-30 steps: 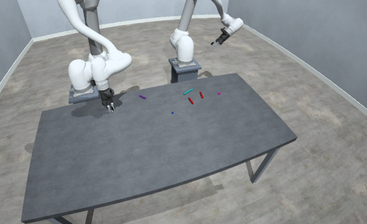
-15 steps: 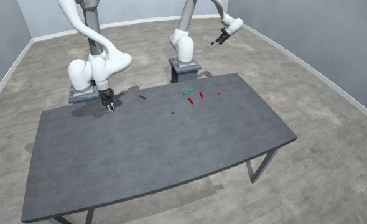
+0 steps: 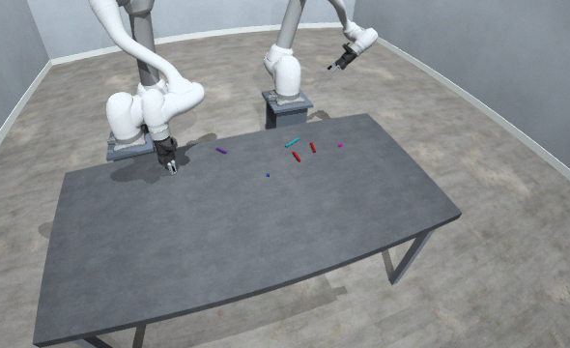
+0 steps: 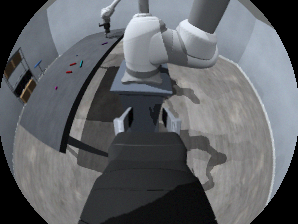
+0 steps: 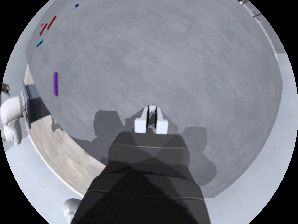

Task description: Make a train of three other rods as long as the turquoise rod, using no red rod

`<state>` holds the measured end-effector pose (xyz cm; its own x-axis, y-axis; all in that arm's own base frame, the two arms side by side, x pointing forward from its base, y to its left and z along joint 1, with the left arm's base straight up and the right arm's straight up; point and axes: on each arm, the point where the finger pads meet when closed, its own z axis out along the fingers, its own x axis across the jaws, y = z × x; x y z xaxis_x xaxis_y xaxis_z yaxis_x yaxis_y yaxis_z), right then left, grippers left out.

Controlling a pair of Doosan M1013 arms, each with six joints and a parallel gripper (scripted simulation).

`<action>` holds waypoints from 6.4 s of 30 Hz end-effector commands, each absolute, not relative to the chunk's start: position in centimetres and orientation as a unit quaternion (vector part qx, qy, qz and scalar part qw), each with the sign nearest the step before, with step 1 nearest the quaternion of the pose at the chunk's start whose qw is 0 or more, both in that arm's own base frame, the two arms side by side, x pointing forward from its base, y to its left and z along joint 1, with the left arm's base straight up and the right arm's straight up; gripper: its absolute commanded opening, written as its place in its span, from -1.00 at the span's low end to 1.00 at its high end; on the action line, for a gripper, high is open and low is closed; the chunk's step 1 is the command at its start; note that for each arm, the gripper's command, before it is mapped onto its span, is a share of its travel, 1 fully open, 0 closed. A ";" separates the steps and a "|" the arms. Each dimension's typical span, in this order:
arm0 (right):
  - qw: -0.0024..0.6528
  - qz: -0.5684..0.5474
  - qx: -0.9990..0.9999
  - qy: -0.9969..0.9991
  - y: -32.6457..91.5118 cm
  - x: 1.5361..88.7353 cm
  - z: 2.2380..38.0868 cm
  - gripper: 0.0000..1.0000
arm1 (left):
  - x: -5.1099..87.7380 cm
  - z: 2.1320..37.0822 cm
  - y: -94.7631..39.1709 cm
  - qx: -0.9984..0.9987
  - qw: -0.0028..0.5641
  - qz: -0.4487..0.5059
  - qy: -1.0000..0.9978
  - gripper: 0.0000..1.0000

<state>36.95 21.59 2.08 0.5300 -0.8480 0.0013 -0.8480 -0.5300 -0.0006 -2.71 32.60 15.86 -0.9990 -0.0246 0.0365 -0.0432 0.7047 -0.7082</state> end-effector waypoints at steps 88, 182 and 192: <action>0.001 0.001 0.757 -0.653 41.4 51.3 14.8 -0.52 | -3.0 15.9 32.3 0.019 0.012 0.382 -0.924 1.00; -0.001 0.001 0.624 -0.781 62.7 55.9 3.3 -0.52 | -3.0 15.9 32.3 0.019 0.012 0.382 -0.924 1.00; -0.001 0.001 0.624 -0.781 62.7 55.9 3.3 -0.52 | -3.0 15.9 32.3 0.019 0.012 0.382 -0.924 1.00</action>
<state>56.05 62.59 3.37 -0.2181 -0.9759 -0.0010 -0.9759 0.2181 0.0009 -2.71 32.60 15.86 -0.9990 -0.0246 0.0365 -0.0432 0.7047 -0.7082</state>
